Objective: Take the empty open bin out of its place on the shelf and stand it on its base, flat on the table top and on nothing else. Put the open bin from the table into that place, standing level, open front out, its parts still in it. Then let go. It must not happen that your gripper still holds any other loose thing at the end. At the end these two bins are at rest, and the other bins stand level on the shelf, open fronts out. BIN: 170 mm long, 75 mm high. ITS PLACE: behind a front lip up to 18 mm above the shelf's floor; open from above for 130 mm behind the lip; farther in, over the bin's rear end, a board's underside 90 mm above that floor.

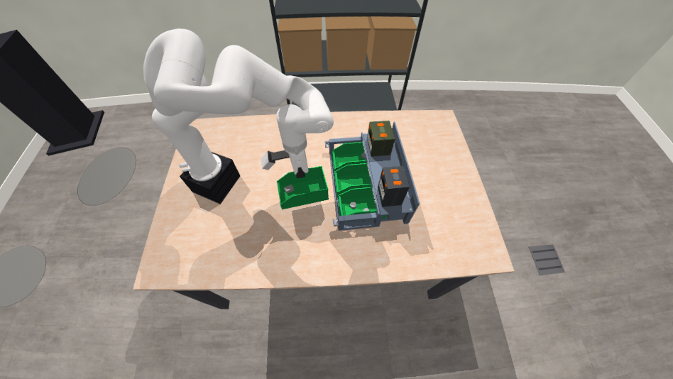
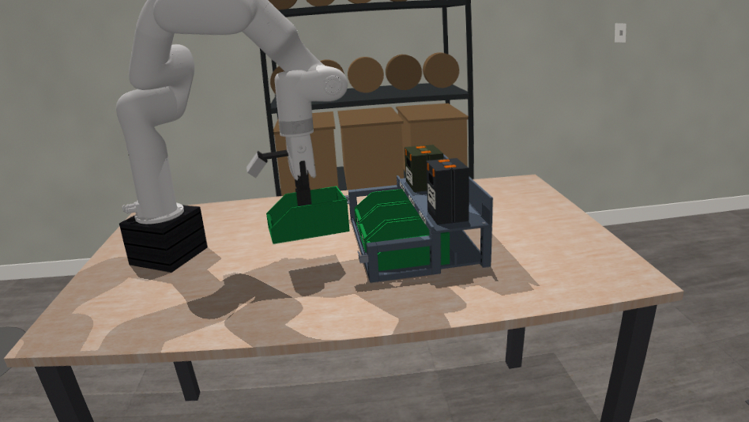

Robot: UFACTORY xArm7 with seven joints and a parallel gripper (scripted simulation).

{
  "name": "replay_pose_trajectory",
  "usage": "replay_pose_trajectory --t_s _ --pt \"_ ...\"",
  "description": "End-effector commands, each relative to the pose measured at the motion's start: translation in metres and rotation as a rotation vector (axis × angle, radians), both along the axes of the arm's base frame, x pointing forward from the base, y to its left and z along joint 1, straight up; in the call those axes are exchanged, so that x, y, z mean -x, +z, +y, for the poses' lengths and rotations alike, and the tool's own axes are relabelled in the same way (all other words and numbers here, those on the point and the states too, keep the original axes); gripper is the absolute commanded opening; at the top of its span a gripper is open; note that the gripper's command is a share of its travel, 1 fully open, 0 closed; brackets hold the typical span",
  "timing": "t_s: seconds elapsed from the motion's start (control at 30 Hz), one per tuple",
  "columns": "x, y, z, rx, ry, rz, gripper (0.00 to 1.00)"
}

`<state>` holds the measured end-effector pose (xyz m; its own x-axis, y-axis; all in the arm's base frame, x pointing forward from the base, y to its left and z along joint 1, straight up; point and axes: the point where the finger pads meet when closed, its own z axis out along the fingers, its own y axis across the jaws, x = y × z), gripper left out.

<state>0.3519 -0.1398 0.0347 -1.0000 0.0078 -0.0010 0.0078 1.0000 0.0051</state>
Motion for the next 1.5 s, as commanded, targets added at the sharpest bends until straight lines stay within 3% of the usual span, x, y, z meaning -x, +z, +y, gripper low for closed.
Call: replay_pose_trajectory --t_s 0.0,0.23,0.93,1.47 --pt "0.004 0.001 -0.036 0.001 -0.076 -0.002 0.00" --pt "0.009 0.001 -0.066 0.001 -0.139 -0.001 0.00" --pt "0.009 -0.001 -0.066 0.001 -0.140 -0.001 0.00" --pt "0.009 -0.031 -0.066 0.001 -0.140 -0.001 0.00"
